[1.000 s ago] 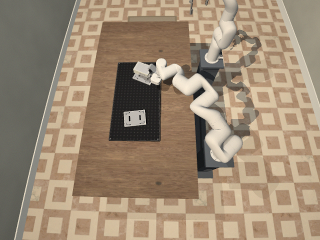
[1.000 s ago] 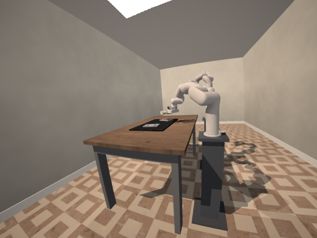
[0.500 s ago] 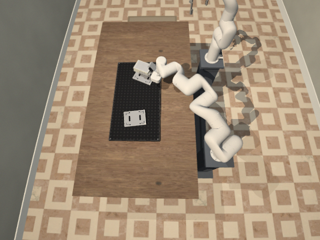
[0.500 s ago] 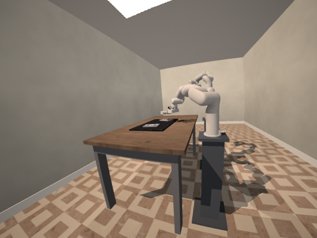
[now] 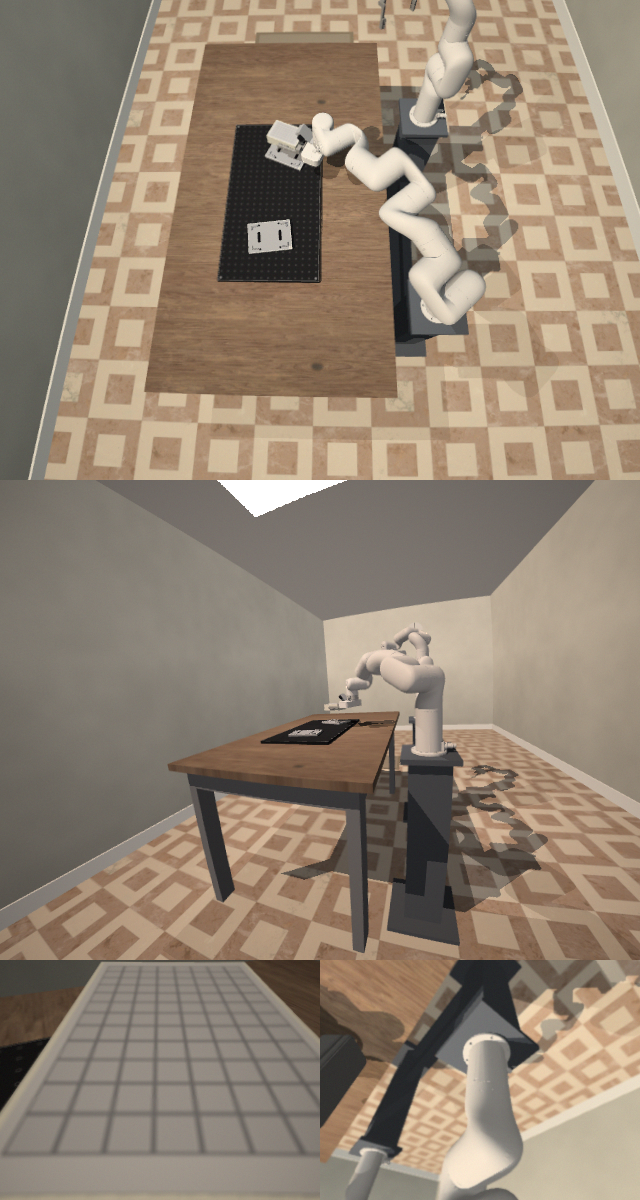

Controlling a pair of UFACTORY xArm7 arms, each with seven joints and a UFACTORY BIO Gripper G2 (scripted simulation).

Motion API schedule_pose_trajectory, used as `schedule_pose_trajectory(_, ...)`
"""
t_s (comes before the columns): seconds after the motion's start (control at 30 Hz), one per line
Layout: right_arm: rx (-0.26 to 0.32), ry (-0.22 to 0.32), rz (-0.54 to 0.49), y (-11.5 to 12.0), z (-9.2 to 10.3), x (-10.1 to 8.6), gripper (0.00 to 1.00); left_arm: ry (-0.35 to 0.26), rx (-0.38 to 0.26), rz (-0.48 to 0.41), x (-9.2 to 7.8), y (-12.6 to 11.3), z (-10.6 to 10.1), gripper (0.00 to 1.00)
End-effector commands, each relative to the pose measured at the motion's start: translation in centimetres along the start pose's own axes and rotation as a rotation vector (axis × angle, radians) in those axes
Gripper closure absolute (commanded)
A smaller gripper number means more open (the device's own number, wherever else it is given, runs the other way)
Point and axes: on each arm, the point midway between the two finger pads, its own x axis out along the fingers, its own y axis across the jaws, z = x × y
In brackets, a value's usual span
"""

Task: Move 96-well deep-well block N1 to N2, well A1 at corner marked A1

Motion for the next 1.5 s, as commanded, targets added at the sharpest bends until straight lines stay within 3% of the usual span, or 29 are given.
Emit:
schedule_pose_trajectory(0.0,0.000,-0.002,0.000,0.0,0.0,-0.1,0.00,-0.005,-0.003,0.000,0.1,0.0,0.4,1.00)
schedule_pose_trajectory(0.3,0.000,-0.002,0.000,0.0,0.0,-0.1,0.00,-0.005,-0.003,0.000,0.1,0.0,0.4,1.00)
schedule_pose_trajectory(1.47,0.000,-0.002,0.000,0.0,0.0,-0.1,0.00,-0.005,-0.003,0.000,0.1,0.0,-4.8,1.00)
